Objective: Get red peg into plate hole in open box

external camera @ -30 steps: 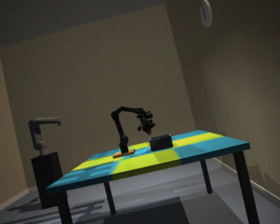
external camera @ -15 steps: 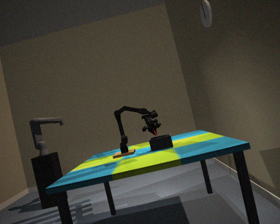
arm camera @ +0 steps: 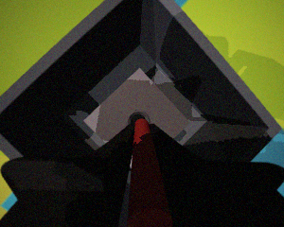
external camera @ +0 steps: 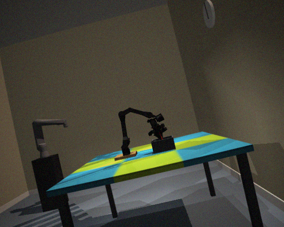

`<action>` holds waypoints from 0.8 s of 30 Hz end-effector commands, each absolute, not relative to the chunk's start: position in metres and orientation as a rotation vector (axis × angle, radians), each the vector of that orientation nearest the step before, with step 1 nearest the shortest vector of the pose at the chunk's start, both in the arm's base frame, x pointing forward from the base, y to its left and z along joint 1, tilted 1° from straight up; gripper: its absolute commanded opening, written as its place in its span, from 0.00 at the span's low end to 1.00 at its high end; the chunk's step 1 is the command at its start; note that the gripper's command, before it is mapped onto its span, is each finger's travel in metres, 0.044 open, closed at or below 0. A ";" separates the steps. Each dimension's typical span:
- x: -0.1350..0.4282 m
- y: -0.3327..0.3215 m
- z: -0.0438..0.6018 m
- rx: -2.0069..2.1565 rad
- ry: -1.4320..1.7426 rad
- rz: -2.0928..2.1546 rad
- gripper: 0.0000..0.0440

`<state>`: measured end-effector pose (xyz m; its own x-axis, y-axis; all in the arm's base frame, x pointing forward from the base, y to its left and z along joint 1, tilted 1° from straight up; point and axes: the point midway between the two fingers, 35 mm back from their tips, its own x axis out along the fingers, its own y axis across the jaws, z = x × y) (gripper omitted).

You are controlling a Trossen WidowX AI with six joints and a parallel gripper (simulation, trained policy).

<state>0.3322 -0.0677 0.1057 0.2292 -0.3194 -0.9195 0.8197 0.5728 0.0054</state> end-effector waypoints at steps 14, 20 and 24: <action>0.336 -0.076 0.071 0.504 1.218 -0.715 0.39; 0.355 -0.082 0.084 0.501 1.203 -0.676 0.56; 0.365 -0.085 0.089 0.505 1.207 -0.666 0.80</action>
<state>0.3554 -0.0826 0.0824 0.1971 -0.2096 -0.9577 0.7144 0.6997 -0.0061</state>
